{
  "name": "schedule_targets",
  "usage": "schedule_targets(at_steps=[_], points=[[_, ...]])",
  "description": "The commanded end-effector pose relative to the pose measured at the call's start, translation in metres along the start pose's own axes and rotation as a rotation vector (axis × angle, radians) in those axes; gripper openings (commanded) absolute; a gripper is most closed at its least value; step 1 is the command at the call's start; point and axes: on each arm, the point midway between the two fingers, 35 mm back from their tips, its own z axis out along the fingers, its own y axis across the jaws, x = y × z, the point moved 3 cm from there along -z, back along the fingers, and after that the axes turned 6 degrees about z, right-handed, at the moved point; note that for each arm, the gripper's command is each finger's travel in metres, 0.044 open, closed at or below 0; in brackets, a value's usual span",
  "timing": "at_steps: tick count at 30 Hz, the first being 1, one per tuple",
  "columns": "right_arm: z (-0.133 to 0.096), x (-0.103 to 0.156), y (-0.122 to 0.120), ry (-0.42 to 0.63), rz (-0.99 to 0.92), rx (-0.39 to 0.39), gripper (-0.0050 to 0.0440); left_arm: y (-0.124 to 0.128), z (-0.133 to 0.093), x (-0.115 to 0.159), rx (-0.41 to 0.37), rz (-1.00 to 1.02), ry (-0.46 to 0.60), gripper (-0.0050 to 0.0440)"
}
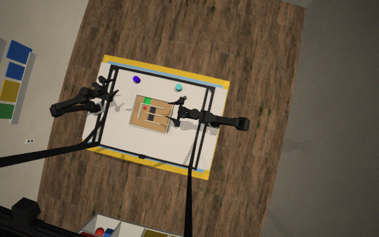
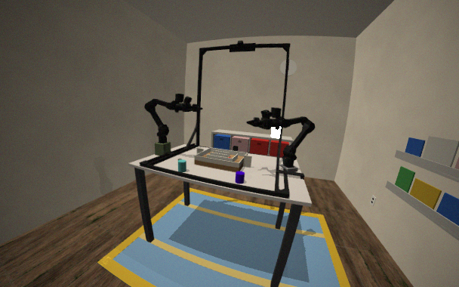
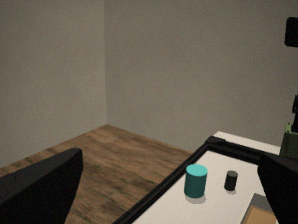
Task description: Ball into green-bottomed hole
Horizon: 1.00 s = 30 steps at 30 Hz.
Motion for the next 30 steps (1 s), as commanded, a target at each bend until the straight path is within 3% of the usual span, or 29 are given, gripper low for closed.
schedule_targets(at_steps=[1,5,7,14,22,24,30], points=[[0.016,0.013,0.002,0.11,0.014,0.002,0.04,-0.011,0.013,0.011,0.045,0.023,0.109,0.04],[0.04,0.047,0.004,0.331,0.033,0.015,0.04,-0.033,0.03,0.036,0.131,0.068,0.316,0.04],[0.04,0.047,0.004,0.331,0.033,0.015,0.04,-0.033,0.03,0.036,0.131,0.068,0.316,0.04],[0.067,0.115,0.009,0.741,0.055,0.056,0.04,-0.074,0.042,0.08,0.299,0.18,0.683,0.04],[0.072,0.178,0.014,1.131,0.057,0.118,0.04,-0.11,0.03,0.119,0.468,0.32,1.052,0.04],[0.072,0.178,0.014,1.131,0.057,0.118,0.04,-0.11,0.03,0.119,0.468,0.32,1.052,0.04],[0.065,0.218,0.017,1.407,0.045,0.177,0.04,-0.13,0.011,0.139,0.587,0.436,1.319,0.04]])
